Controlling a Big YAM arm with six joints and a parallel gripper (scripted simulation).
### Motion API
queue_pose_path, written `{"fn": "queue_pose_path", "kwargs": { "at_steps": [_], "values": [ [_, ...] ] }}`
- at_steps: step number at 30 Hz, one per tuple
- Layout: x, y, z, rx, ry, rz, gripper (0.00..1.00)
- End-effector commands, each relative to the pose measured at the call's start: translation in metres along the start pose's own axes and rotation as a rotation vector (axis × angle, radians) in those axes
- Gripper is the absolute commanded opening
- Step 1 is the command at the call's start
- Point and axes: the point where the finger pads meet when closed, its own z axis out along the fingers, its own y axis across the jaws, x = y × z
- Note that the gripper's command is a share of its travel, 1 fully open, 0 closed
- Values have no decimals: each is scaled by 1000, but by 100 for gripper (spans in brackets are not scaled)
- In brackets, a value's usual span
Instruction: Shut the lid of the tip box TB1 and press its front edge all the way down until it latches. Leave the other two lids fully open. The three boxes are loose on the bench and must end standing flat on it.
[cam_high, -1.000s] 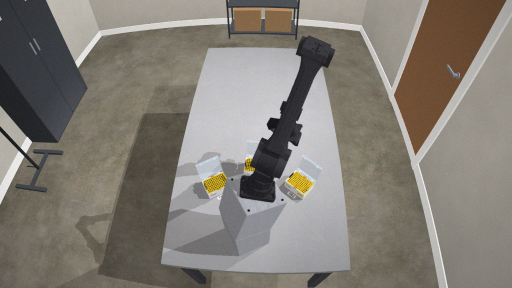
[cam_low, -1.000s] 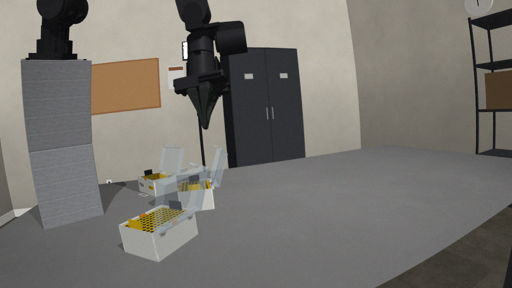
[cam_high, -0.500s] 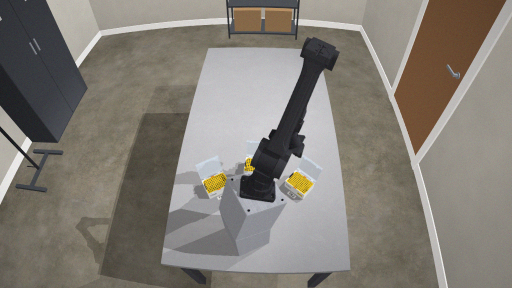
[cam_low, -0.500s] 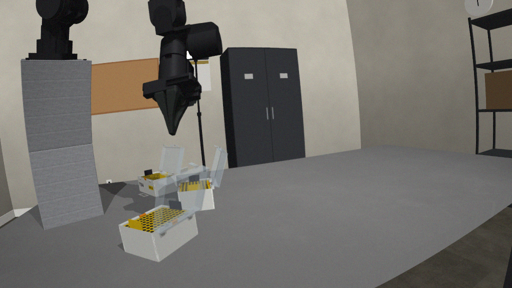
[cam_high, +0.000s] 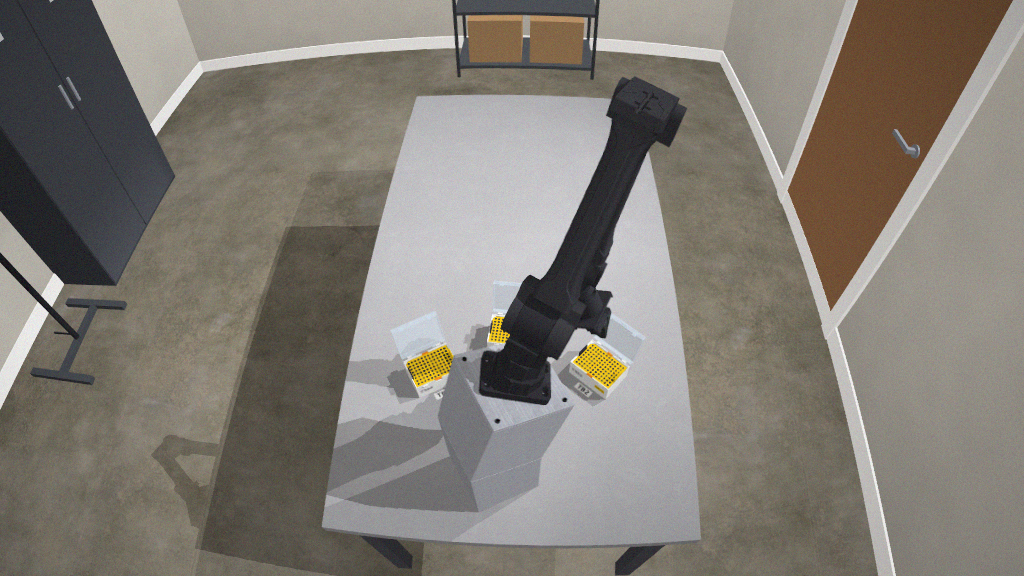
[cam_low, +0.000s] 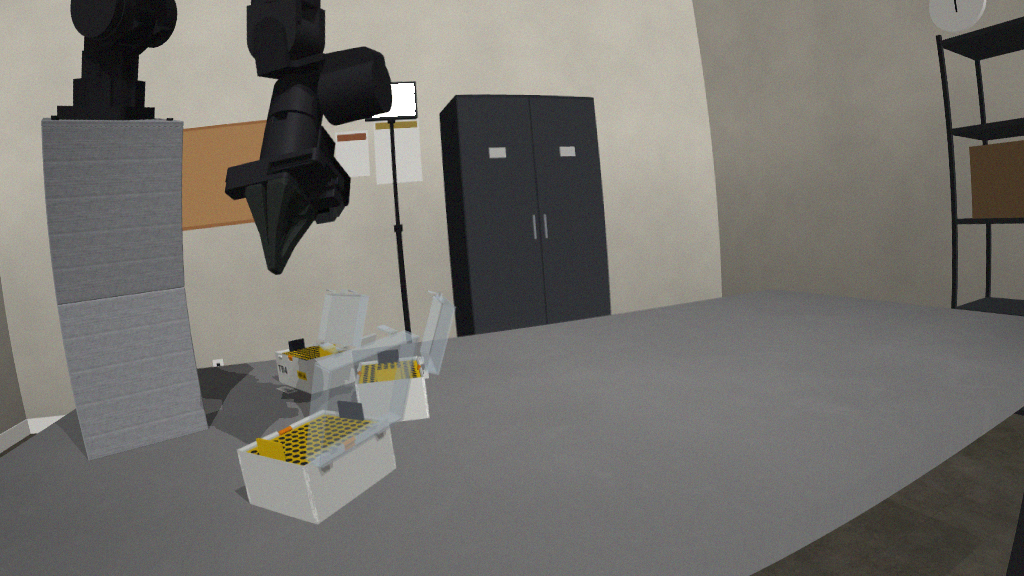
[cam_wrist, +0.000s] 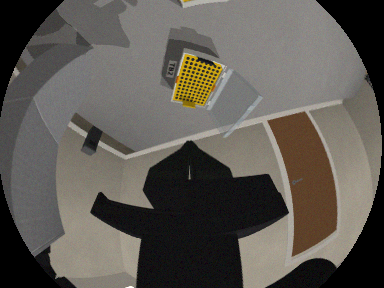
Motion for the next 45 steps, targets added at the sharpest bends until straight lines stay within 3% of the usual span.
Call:
{"fn": "queue_pose_path", "kwargs": {
  "at_steps": [1,2,4,10,11,14,20,23,24,25,28,30,45],
  "values": [
    [14,11,-3,15,3,3,0],
    [16,16,-3,15,4,3,0],
    [14,31,-2,-20,52,-21,0],
    [34,54,-6,-12,51,3,0],
    [37,59,-7,-28,87,5,0],
    [32,64,-9,-33,97,-10,0],
    [50,93,-13,-40,98,3,0],
    [51,94,-13,-41,98,3,0],
    [46,100,-5,-61,94,-11,0],
    [43,89,2,-43,96,-3,0],
    [38,91,16,-46,97,-1,0],
    [38,91,16,-46,97,-1,0],
    [7,96,84,-47,97,-2,0]
  ]
}}
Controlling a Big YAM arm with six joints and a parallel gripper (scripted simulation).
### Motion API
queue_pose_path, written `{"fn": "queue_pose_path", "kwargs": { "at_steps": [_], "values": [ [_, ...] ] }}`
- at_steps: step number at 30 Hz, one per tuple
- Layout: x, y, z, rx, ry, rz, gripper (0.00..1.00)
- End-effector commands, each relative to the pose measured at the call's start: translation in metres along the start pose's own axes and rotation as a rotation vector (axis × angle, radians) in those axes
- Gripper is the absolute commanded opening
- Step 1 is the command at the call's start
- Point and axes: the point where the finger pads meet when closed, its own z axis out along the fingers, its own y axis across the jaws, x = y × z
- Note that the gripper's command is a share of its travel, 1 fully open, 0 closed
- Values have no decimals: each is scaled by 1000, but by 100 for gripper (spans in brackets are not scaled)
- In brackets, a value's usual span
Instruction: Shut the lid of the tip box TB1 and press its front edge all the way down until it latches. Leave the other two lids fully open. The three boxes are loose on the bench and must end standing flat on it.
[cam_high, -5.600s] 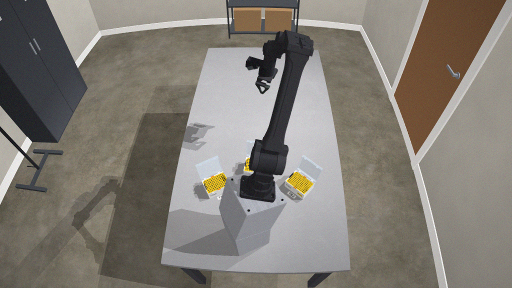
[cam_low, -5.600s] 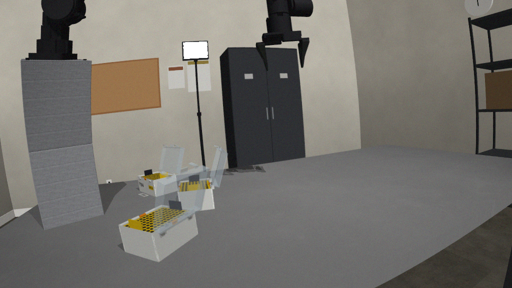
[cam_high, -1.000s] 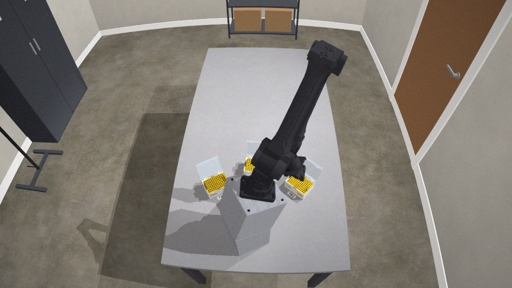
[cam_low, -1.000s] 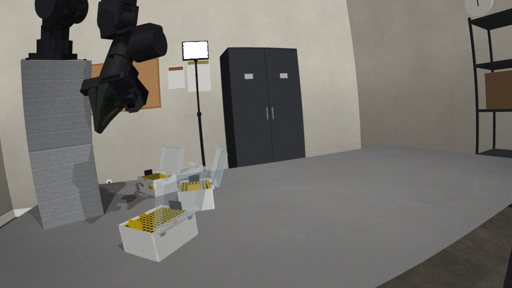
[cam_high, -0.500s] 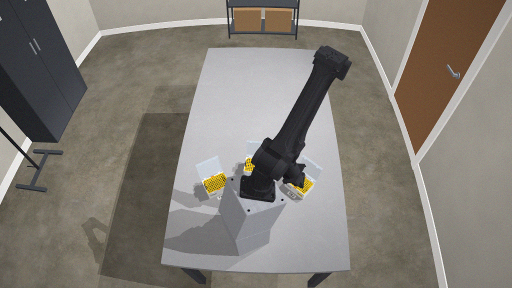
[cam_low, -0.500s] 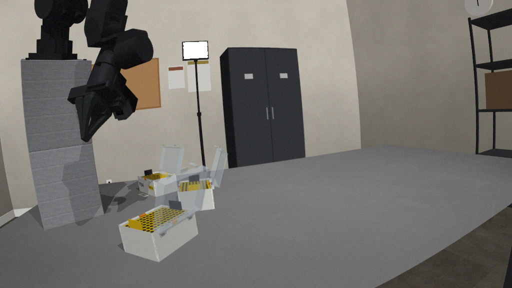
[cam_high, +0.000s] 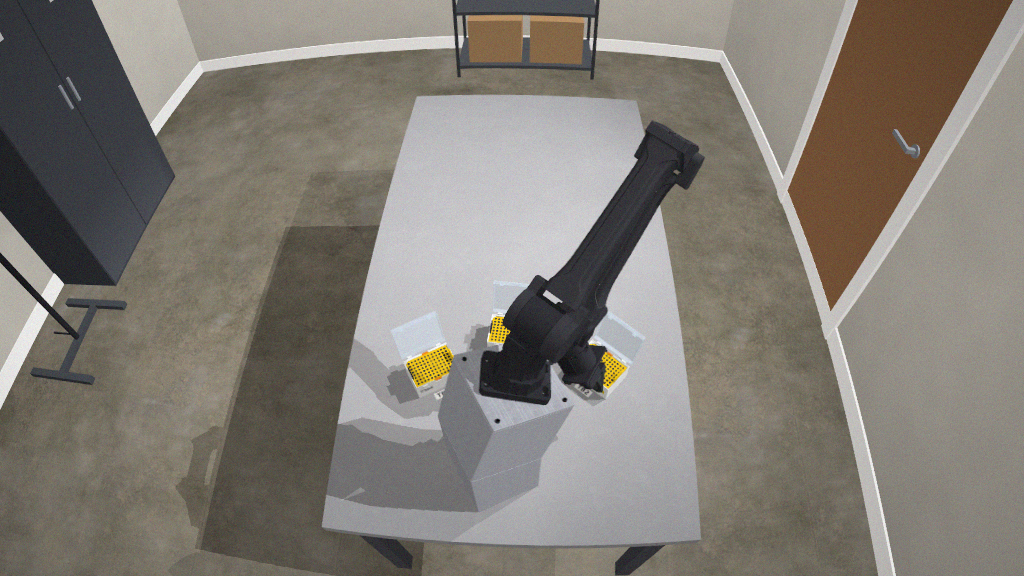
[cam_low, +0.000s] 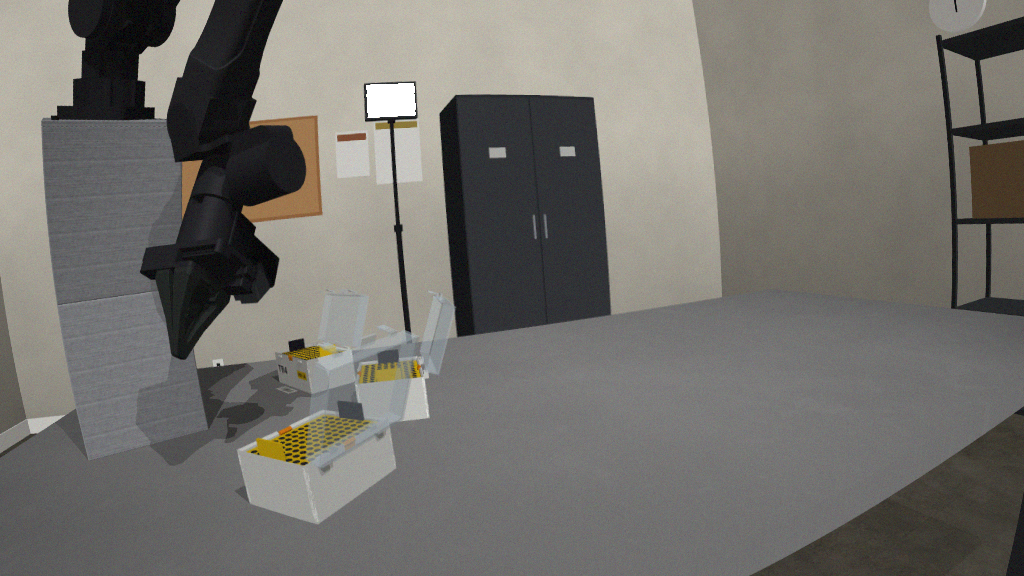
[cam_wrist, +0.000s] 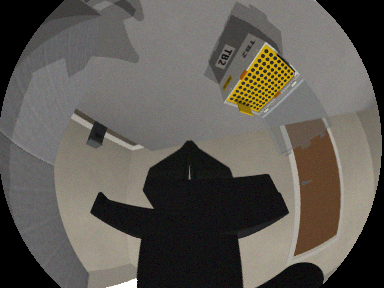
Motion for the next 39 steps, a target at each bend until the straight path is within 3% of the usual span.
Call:
{"fn": "queue_pose_path", "kwargs": {
  "at_steps": [1,24,27,28,29,39],
  "values": [
    [-4,-1,10,9,-1,-9,0],
    [-54,0,96,9,-1,-9,0],
    [-57,-2,95,16,-4,-20,0],
    [-53,2,89,4,-4,-16,0],
    [-51,-2,84,17,-5,-23,0],
    [-51,-6,86,23,-3,-15,0]
  ]
}}
